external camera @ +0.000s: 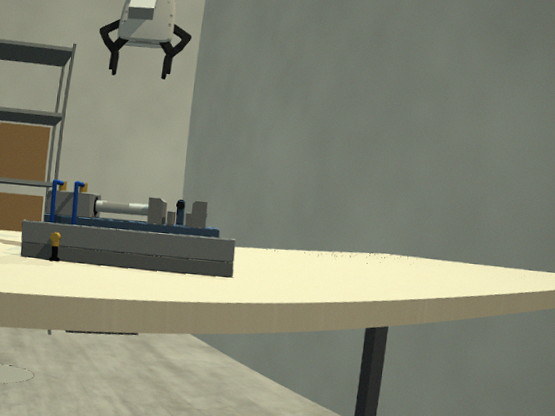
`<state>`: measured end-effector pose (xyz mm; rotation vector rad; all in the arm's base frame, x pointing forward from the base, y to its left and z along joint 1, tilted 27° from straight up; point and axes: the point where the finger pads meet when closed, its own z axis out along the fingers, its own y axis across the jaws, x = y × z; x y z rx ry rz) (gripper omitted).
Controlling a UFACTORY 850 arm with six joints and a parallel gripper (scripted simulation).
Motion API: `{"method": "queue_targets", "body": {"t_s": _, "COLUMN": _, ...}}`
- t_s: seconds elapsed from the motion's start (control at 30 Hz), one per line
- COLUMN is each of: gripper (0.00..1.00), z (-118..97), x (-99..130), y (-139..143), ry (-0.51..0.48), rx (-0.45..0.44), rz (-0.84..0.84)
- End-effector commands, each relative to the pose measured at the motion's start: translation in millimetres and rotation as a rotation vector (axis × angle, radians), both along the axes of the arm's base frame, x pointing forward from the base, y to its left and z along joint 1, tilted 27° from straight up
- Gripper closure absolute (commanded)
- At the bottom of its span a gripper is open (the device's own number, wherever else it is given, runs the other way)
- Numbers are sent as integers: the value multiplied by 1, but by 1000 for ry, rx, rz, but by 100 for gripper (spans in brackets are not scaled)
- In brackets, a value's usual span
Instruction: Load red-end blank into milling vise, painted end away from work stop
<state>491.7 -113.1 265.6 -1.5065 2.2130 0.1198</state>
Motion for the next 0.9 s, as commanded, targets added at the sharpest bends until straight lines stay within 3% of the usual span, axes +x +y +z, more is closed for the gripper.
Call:
{"method": "queue_targets", "body": {"t_s": 0.0, "gripper": 0, "z": 1, "x": 1, "y": 1, "ry": -2, "rx": -1, "rz": 0}}
{"method": "queue_targets", "body": {"t_s": 0.87, "gripper": 0, "z": 3, "x": 3, "y": 4, "ry": -2, "rx": -1, "rz": 0}}
